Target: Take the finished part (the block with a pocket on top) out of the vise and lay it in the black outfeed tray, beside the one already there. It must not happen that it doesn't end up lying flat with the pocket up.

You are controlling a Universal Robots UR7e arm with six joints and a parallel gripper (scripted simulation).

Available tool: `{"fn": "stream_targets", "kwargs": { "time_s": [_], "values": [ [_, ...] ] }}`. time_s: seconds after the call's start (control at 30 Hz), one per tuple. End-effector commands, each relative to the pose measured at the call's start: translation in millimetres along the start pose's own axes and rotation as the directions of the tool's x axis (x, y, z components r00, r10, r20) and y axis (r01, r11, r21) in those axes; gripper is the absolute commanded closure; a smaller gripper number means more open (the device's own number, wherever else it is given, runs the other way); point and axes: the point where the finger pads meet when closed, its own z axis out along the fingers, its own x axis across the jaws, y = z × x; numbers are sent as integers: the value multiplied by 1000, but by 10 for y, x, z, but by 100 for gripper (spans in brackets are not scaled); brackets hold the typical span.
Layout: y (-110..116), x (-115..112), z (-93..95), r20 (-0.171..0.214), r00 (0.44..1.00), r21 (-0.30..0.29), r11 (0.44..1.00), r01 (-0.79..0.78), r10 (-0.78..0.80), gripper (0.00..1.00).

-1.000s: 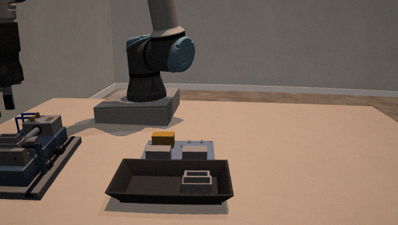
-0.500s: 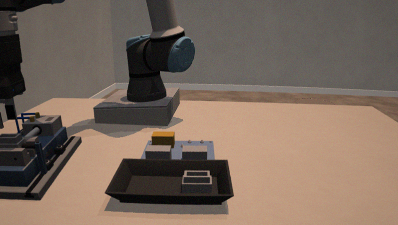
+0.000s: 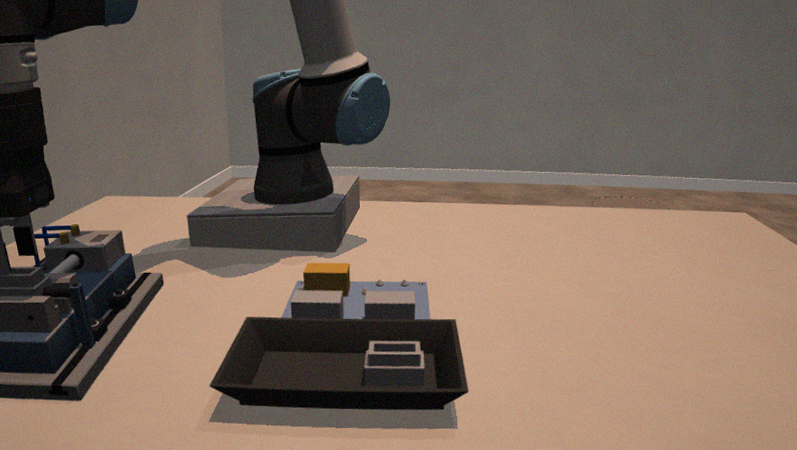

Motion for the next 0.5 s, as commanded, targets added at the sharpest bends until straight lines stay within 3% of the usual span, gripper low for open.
{"fn": "stream_targets", "kwargs": {
  "time_s": [0.0,0.47],
  "values": [
    [-4,-4,32,2,1000,1,1000,0,0,0],
    [-4,-3,49,2,1000,1,1000,0,0,0]
  ]
}}
